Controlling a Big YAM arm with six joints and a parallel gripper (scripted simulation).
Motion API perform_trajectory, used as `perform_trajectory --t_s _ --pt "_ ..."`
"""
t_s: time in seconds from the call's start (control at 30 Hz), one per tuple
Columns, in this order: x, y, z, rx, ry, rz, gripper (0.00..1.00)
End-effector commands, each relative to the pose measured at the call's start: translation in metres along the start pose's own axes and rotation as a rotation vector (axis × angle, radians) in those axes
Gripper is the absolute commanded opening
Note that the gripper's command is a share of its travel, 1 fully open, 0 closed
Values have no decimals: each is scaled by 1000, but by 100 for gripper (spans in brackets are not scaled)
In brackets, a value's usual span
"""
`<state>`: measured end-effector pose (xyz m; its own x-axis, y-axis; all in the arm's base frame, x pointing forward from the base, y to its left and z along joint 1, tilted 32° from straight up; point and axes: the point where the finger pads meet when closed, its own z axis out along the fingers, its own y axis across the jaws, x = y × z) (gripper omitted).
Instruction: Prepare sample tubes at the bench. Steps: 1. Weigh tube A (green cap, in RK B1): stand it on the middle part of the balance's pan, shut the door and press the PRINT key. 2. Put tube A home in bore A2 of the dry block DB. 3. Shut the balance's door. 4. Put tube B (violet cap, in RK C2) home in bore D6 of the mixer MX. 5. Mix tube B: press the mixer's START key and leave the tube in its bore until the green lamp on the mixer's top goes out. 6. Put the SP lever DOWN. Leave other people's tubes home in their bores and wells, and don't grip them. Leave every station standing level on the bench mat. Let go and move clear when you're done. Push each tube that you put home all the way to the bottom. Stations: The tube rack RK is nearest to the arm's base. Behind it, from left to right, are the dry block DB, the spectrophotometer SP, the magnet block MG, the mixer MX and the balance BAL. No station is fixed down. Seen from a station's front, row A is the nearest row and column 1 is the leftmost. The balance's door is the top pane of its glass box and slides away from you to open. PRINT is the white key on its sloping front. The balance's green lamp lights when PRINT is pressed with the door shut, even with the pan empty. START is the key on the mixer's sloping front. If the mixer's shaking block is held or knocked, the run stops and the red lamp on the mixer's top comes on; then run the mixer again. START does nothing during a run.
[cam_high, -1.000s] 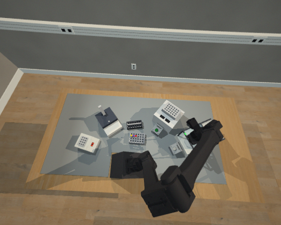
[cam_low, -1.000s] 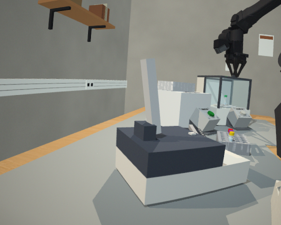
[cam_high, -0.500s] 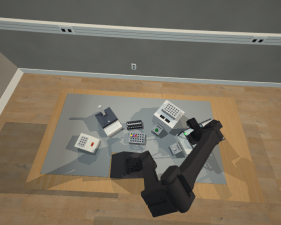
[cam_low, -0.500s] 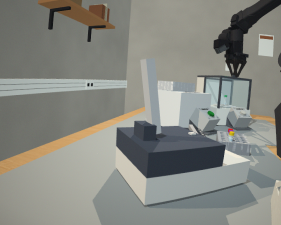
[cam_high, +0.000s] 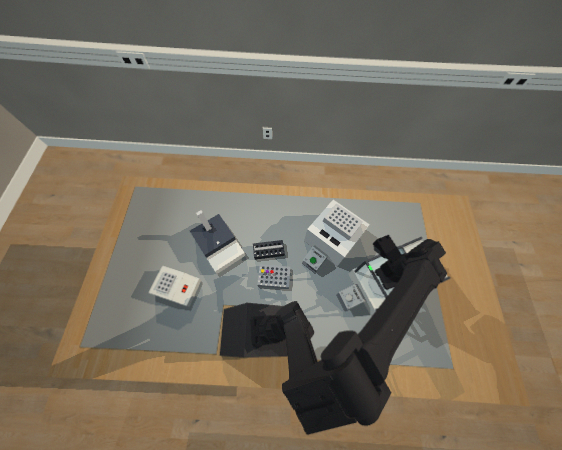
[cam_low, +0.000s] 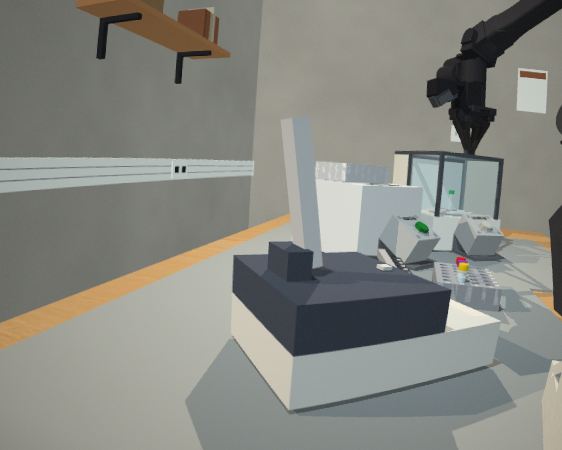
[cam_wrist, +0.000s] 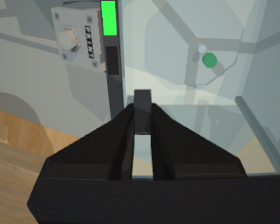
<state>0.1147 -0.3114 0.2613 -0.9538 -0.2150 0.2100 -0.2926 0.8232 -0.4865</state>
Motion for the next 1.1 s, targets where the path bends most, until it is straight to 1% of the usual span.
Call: perform_trajectory --t_s 0.0,0.3,0.33,0.4,1.07 --pt "1 -11 -10 28 -8 10 6" --pt "1 -11 -10 28 -8 10 6" --pt "3 -21 -16 39 -10 16 6" --pt "4 -23 -13 32 -6 14 6" --pt "4 -42 -13 34 -6 14 6"
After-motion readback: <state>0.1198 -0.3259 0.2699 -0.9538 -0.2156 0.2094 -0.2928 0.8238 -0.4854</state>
